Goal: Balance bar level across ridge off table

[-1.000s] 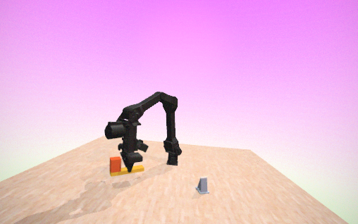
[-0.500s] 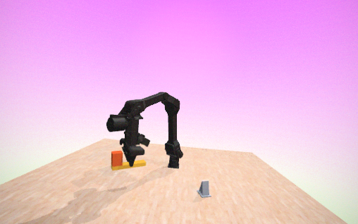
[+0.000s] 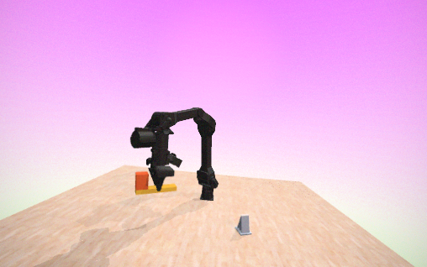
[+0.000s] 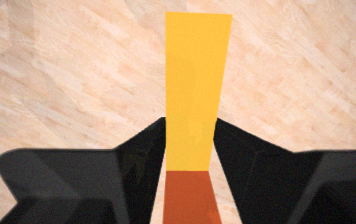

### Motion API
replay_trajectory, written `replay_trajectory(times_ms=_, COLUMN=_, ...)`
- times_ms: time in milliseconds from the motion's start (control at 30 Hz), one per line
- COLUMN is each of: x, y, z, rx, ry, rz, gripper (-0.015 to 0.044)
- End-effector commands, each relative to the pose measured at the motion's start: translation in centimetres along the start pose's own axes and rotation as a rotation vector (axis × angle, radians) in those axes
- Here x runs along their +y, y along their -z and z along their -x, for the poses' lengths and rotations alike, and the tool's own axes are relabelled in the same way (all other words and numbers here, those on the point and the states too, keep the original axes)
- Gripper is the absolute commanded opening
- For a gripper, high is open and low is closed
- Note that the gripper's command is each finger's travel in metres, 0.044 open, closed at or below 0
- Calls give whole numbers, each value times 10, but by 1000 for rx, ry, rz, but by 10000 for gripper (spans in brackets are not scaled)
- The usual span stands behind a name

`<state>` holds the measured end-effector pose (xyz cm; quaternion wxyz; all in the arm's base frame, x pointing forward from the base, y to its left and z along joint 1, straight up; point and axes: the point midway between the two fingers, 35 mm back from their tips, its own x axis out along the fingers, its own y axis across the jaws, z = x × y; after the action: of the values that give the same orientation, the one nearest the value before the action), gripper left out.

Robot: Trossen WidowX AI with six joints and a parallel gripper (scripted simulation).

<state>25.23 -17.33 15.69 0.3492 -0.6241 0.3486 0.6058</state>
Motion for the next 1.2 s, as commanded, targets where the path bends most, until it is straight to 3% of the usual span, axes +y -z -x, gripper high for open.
replay_trajectory(times_ms=0, x=-12, y=-5, z=2, rx=5, ry=1, rz=-55, gripper=0)
replay_trajectory(times_ms=1167, x=-119, y=-87, z=4, rx=-7, ry=10, rz=-713, gripper=0)
